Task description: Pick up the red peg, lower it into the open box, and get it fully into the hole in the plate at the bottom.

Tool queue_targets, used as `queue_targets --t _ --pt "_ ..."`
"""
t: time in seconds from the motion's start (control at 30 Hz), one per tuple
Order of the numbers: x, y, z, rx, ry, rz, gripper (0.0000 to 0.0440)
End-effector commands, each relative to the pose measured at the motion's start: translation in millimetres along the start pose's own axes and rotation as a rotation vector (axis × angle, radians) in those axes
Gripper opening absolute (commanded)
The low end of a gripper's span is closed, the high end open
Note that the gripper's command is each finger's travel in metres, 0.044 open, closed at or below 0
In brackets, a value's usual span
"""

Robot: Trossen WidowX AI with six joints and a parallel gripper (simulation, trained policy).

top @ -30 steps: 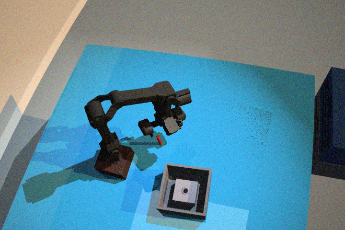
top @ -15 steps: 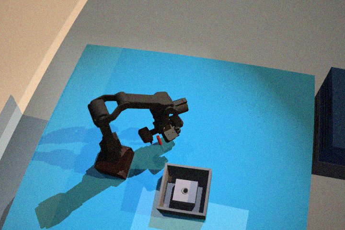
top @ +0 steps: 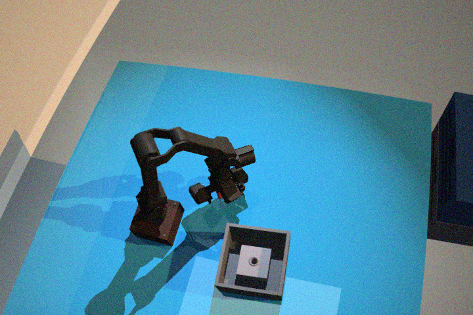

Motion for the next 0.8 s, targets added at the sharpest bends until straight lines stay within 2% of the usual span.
queue_targets --t 0.0,0.13,0.23,0.77 --pt "-1 7 -2 -0.024 -0.005 0.008 0.016" --pt "-1 10 -3 -0.055 -0.007 0.01 0.0058" --pt "-1 12 -5 -0.086 -0.01 0.005 0.0003" --pt "19 -50 -11 -0.034 -0.029 -0.091 0.0"
Point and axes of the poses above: the point midway between the two fingers, 35 mm back from their tips, its own y axis out along the fingers, its own z axis across the jaws, x = y × z, the point moved 10 cm from there along -y, back along the fingers, and after that the axes turned 12 degrees about y, right-handed, at the moved point
